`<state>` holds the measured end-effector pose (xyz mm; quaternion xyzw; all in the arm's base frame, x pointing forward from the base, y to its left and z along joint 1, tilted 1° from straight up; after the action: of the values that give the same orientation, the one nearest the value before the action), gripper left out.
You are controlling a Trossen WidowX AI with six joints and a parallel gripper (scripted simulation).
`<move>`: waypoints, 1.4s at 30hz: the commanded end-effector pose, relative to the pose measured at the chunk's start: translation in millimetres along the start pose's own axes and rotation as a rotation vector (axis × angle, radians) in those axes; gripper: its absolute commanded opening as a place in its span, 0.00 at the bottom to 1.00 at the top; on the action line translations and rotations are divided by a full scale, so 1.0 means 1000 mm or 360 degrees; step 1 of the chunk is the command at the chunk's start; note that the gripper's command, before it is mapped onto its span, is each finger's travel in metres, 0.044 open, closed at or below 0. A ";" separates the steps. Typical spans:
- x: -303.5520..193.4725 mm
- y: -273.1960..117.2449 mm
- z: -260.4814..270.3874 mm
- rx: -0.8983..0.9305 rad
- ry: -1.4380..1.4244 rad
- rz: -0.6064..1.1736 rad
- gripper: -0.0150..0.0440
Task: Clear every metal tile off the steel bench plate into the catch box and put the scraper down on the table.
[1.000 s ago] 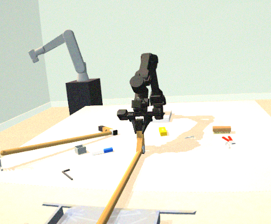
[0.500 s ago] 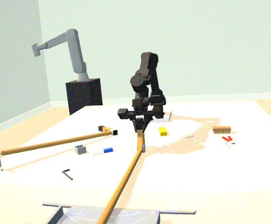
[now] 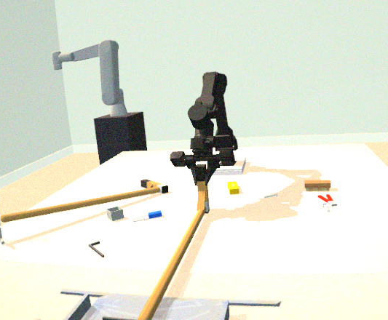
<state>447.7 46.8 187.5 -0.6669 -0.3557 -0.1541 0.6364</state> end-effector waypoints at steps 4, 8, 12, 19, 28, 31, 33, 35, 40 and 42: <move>-0.005 -0.011 0.001 -0.0005 0.0002 -0.0020 0.25; -0.008 -0.016 0.001 -0.0005 0.0002 -0.0020 0.25; -0.012 -0.021 0.002 -0.0005 0.0002 -0.0020 0.25; -0.020 -0.029 0.003 -0.0005 0.0002 -0.0020 0.25; -0.030 -0.038 0.005 -0.0005 0.0003 -0.0020 0.25; -0.033 -0.042 0.006 -0.0006 0.0003 -0.0020 0.25; -0.035 -0.044 0.006 -0.0006 0.0003 -0.0020 0.25; -0.038 -0.046 0.007 -0.0006 0.0003 -0.0020 0.25; -0.044 -0.051 0.008 -0.0006 0.0003 -0.0020 0.25; -0.046 -0.053 0.009 -0.0006 0.0003 -0.0020 0.25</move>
<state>383.2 39.5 192.5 -0.6669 -0.3559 -0.1553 0.6360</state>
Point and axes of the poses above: the point midway between the two fingers, 35 mm back from their tips, its own y axis out along the fingers, its own z axis across the jaws, x = y × z, the point moved 8 cm from there along -y, back along the fingers, and after that the axes turned 11 degrees about -y, right-handed, at the moved point
